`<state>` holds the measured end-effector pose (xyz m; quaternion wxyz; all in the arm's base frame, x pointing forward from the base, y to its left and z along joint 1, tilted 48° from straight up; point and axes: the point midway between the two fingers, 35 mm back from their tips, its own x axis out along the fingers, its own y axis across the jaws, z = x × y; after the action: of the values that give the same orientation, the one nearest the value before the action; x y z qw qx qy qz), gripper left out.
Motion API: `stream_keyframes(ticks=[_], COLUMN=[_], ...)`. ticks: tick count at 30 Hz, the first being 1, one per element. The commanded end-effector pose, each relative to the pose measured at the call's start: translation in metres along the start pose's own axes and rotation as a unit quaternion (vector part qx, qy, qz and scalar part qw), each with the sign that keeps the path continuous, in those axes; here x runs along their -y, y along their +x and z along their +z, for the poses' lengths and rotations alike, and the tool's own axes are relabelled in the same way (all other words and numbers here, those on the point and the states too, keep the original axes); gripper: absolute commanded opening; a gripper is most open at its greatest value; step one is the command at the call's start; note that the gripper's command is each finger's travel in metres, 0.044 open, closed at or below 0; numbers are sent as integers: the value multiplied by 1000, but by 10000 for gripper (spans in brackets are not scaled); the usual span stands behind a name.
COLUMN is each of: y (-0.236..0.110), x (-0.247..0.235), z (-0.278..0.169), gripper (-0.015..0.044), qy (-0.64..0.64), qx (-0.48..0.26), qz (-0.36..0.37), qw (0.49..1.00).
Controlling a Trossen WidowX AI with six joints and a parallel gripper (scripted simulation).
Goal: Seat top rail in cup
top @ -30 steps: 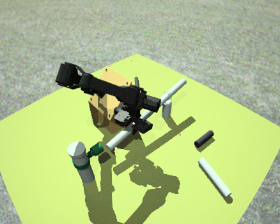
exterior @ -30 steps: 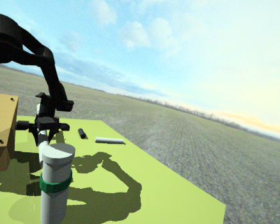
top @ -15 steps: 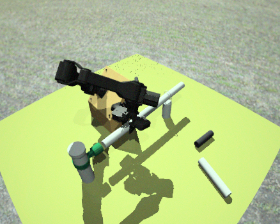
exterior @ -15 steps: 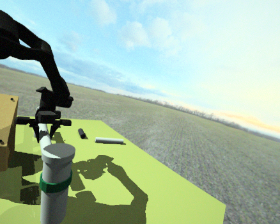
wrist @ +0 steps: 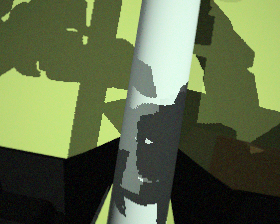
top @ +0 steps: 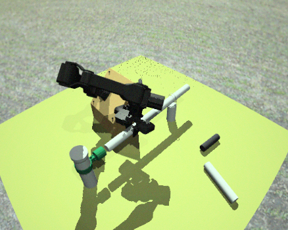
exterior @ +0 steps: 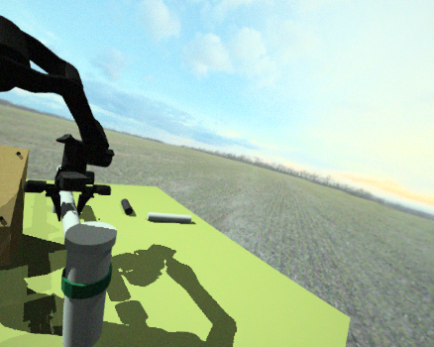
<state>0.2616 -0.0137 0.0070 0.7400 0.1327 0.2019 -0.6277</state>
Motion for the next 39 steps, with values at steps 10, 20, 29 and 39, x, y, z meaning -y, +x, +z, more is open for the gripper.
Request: stream_keyframes(ticks=[10, 20, 29, 39], y=[-5, 1, 3, 3], x=[-4, -3, -2, -2], z=[7, 19, 24, 24], gripper=[0, 0, 0, 0], qy=[-1, -2, -3, -3], qx=[1, 0, 0, 0], qz=[3, 0, -1, -1], qw=[1000, 1000, 1000, 1000])
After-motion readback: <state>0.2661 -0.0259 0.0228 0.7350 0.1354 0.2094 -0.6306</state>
